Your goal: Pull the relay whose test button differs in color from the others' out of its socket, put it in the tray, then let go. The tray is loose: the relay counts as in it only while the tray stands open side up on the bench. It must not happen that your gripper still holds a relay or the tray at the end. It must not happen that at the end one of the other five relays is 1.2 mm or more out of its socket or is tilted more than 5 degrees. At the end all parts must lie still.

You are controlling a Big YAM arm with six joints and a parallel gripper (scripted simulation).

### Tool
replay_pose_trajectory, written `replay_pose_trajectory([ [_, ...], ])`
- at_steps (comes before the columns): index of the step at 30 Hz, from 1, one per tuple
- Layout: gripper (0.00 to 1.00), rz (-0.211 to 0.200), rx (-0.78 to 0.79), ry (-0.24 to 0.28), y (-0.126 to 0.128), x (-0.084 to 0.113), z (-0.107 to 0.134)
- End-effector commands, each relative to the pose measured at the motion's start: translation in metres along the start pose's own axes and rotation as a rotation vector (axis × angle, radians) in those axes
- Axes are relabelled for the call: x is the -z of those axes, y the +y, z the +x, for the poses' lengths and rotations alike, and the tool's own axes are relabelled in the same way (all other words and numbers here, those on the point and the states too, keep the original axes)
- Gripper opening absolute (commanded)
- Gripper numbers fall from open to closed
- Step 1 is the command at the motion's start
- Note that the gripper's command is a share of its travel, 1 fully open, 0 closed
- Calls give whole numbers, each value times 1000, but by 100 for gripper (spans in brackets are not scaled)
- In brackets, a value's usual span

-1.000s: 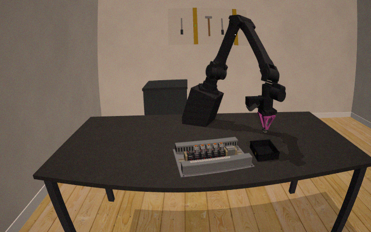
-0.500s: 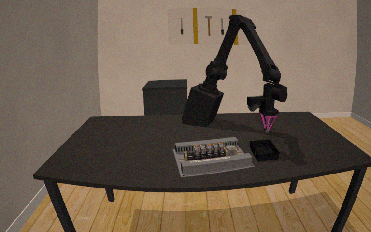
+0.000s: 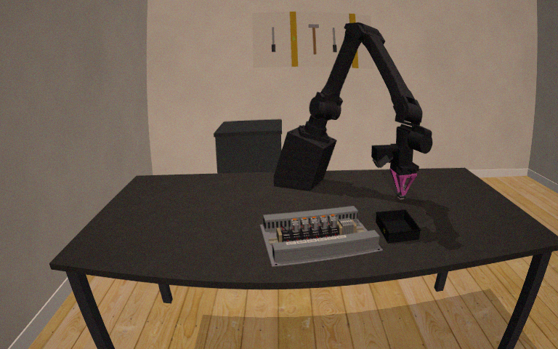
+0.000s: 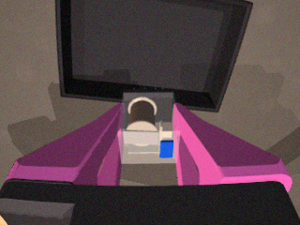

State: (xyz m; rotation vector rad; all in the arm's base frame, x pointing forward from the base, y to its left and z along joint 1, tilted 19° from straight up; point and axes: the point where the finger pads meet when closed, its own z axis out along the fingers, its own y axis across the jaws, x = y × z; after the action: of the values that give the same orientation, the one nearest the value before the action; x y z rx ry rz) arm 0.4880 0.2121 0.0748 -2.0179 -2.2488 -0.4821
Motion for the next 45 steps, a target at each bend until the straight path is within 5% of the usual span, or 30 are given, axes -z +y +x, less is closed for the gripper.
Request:
replay_pose_trajectory([
  [1, 0, -50, 15, 11, 22, 20, 14],
  [21, 0, -50, 15, 11, 23, 17, 14],
  [45, 0, -18, 6, 3, 7, -31, 8],
])
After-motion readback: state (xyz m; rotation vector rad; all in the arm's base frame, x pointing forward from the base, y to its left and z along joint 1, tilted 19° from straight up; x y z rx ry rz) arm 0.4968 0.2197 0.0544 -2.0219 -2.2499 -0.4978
